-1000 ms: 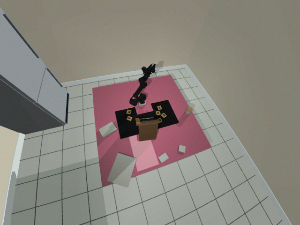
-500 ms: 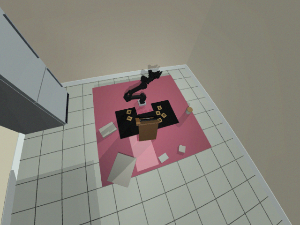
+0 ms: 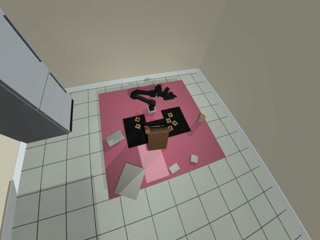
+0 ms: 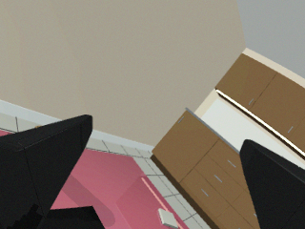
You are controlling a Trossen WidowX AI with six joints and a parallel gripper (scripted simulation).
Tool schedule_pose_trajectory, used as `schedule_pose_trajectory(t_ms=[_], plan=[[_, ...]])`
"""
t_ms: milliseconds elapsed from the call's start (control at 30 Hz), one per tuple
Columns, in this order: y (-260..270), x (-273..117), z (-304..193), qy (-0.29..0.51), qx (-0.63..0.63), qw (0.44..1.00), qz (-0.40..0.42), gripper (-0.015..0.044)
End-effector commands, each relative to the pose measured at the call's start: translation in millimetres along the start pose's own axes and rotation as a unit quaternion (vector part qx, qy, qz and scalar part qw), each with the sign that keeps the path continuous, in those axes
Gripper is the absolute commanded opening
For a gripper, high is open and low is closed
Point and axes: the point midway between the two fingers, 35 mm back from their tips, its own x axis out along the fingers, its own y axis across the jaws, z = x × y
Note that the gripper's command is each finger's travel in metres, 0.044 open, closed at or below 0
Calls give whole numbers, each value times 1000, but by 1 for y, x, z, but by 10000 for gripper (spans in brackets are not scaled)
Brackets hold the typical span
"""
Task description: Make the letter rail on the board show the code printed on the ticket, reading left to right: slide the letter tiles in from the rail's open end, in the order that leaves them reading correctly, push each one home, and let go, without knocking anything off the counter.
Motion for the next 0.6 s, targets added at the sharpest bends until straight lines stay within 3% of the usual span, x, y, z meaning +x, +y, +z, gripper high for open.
schedule_pose_trajectory(t_ms=[0, 267, 567], plan=[[-23, -6, -62, 116, 58, 989, -66, 440], [-62, -52, -158, 285, 180, 914, -225, 440], [-80, -139, -234, 397, 307, 757, -417, 440]])
